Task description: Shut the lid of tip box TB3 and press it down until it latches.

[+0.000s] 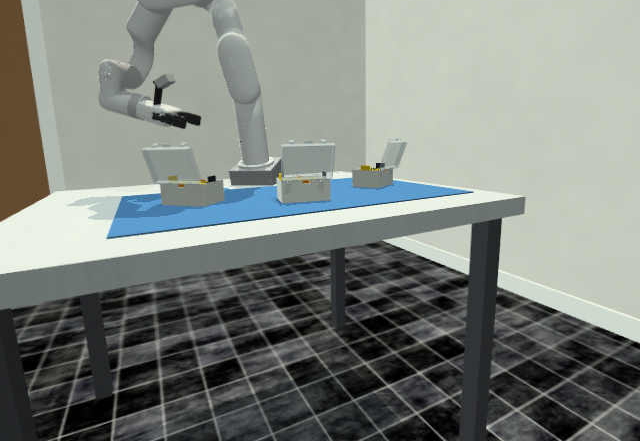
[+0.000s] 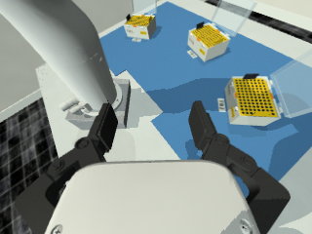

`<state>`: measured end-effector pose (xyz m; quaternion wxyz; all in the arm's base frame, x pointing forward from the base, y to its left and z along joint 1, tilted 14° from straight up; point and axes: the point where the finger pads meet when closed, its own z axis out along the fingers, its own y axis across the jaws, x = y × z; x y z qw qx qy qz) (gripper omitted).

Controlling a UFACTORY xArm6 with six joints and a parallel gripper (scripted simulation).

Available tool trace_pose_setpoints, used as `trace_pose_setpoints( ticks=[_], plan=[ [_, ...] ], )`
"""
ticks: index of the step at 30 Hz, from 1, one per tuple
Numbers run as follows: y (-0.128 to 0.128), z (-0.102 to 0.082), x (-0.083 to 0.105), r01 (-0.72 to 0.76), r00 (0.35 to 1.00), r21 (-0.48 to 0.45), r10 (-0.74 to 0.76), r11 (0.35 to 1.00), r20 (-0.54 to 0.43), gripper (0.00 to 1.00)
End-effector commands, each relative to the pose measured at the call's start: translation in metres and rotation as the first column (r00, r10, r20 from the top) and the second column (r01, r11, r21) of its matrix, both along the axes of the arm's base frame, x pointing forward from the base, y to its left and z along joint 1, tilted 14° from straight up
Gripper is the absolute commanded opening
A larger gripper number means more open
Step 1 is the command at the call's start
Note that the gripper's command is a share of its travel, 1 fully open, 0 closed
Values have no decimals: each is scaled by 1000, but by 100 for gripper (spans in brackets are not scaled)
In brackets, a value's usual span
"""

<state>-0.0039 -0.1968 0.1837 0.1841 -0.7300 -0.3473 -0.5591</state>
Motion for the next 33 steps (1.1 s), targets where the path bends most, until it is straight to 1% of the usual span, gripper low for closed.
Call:
trace_pose_setpoints(
  ticks=[1,17,18,22,24,26,28,32,33],
  plan=[
    [-1,0,0,0,1000,-2,0,1000,-1,100],
    [-1,0,0,0,1000,-2,0,1000,-1,100],
    [3,1,3,-19,999,-1,19,1000,-29,0],
    [14,2,10,-92,986,6,92,996,-139,0],
    [14,2,10,-127,973,10,127,992,-194,0],
    [14,2,11,-162,955,16,161,987,-248,0],
    [20,2,14,-194,934,16,190,981,-303,0],
    [24,3,16,-256,879,15,239,967,-412,0],
    [24,3,16,-256,879,15,239,967,-412,0]
  ],
)
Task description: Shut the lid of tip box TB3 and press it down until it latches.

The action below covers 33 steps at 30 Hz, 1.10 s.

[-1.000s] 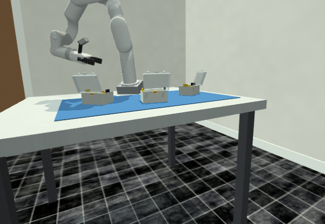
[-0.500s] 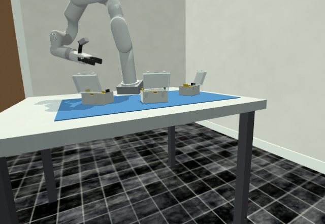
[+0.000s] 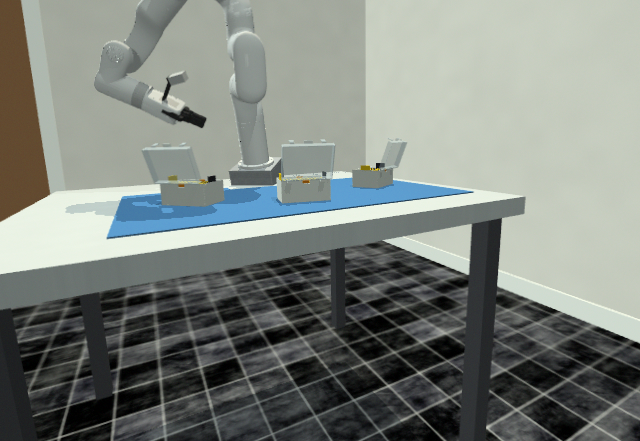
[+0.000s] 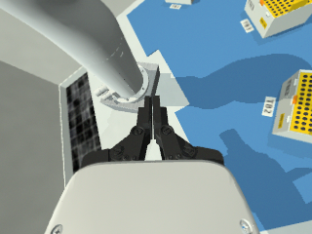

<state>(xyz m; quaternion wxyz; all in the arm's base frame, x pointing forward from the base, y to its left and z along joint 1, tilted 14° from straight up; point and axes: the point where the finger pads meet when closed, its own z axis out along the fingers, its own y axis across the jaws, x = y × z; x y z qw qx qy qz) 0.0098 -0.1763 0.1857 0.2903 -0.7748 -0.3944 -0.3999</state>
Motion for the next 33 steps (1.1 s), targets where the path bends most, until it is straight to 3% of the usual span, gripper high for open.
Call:
trace_pose_setpoints(
  ticks=[1,16,18,26,33],
  plan=[
    [3,1,2,-44,996,-15,43,999,-82,0],
    [4,5,6,-284,861,-168,173,944,-479,0],
    [4,5,6,-284,861,-168,173,944,-479,0],
    [-4,11,13,-403,760,-293,138,867,-635,0],
    [-15,19,25,-492,696,-423,52,761,-716,0]
  ],
)
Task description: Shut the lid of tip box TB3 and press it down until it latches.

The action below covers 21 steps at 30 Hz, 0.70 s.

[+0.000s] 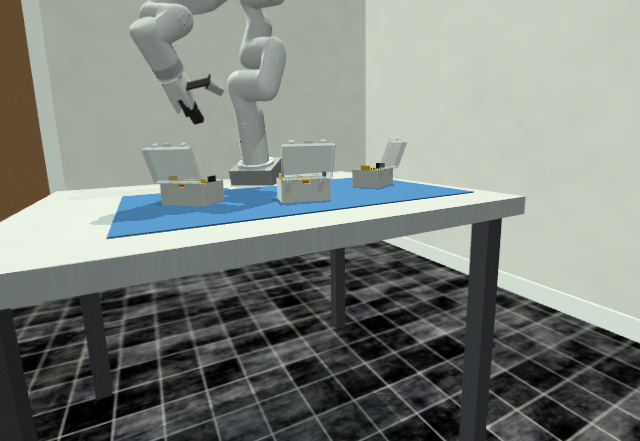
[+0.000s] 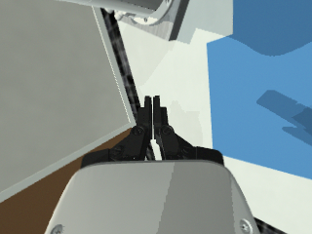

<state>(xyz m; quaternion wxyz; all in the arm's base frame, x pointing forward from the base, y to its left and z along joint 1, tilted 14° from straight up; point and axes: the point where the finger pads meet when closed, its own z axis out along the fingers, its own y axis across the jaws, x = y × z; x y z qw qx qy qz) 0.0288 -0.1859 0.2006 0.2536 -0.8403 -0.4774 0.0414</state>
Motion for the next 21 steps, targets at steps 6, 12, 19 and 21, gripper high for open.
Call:
trace_pose_setpoints(
  ticks=[6,12,19,21],
  plan=[
    [-12,10,14,-83,994,-236,65,968,-86,0],
    [-19,18,29,-134,990,-407,100,904,-103,0],
    [-25,28,46,-157,988,-541,129,826,-89,0],
    [-26,32,55,-158,987,-592,142,790,-74,0]
  ],
)
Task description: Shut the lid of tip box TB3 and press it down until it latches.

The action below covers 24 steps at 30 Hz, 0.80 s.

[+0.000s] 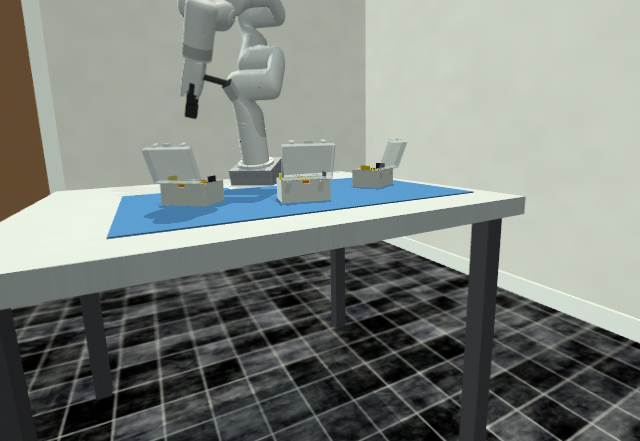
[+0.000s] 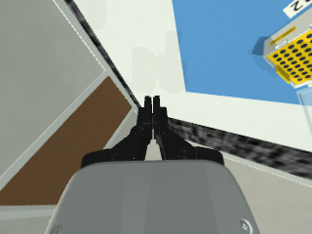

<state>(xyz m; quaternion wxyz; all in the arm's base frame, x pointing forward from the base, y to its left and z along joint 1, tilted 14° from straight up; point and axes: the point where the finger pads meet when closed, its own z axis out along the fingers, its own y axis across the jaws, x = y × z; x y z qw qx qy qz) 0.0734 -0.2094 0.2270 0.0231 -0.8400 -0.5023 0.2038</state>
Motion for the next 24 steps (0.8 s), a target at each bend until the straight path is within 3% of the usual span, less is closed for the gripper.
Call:
trace_pose_setpoints(
  ticks=[1,13,15,19,24],
  plan=[
    [-4,8,15,-30,999,-121,33,992,26,0],
    [-4,32,58,-77,972,-390,156,918,174,0],
    [-4,32,58,-77,972,-390,156,918,174,0],
    [0,41,75,-75,946,-470,212,879,246,0],
    [1,43,78,-75,946,-470,212,879,246,0]
  ],
)
